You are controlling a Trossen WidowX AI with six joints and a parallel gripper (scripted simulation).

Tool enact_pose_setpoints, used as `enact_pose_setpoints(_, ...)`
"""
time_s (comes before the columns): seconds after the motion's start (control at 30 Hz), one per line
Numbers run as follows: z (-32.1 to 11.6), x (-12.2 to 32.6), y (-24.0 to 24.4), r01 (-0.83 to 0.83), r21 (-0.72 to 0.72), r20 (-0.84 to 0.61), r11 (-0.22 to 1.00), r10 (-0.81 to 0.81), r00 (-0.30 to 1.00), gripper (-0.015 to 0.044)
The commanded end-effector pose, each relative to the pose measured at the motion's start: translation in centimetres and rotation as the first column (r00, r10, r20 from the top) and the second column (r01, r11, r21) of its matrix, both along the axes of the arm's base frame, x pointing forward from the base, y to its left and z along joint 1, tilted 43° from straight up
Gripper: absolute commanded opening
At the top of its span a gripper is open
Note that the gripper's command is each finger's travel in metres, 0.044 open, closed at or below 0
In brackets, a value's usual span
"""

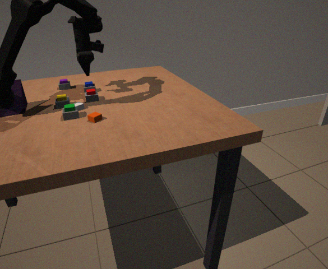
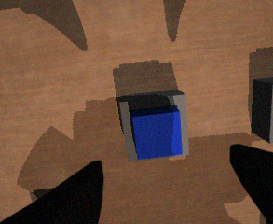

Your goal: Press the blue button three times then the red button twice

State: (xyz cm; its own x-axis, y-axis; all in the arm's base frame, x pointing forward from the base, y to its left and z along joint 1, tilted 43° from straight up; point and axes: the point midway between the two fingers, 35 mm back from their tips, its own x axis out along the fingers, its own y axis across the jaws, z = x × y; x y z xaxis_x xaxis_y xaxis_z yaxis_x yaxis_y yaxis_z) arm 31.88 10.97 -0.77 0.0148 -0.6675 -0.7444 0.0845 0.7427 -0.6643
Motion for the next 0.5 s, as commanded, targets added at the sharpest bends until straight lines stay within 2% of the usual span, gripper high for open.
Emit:
enact_pose_setpoints(0.0, -0.88, -0.13, -0.78, -0.007, -0.005, -0.004, 1.000, 0.007, 1.000, 0.0138)
enact_pose_setpoints(0.17, -0.88, -0.13, -0.78, -0.007, -0.005, -0.004, 1.000, 0.007, 1.000, 0.0020)
enact_pose_setpoints(0.47, -0.95, -0.13, -0.84, -0.007, -0.005, -0.004, 1.000, 0.007, 1.000, 0.0020)
